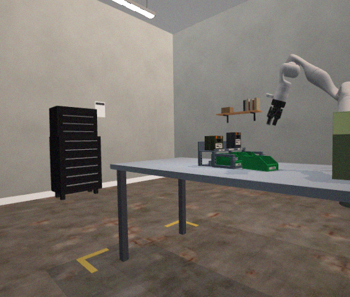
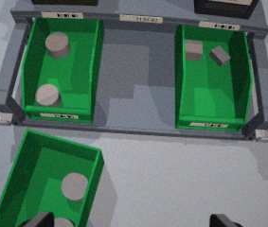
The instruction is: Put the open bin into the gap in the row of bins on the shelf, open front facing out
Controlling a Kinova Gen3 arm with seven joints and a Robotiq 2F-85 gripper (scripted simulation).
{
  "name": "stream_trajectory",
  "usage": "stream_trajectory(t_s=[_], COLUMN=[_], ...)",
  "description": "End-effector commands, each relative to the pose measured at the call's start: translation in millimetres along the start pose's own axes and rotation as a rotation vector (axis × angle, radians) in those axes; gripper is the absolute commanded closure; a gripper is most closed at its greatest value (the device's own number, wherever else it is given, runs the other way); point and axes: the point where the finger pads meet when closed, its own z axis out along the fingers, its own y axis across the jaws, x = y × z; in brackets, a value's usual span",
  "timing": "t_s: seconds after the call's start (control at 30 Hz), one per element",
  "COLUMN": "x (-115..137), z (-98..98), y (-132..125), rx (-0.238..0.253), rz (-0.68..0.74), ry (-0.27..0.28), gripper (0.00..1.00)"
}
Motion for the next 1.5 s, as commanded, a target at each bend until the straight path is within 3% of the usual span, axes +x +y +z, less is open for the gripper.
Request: stream_trajectory(t_s=[0.0, 0.17, 1.47], x=[0.0, -9.4, -6.4], z=[-0.5, 43.9, 29.8], y=[-0.9, 11.4, 7.6], rx=[0.001, 0.001, 0.001], rz=[-0.002, -0.002, -0.002], ry=[0.002, 0.002, 0.002], gripper=[0.00, 0.00, 0.00])
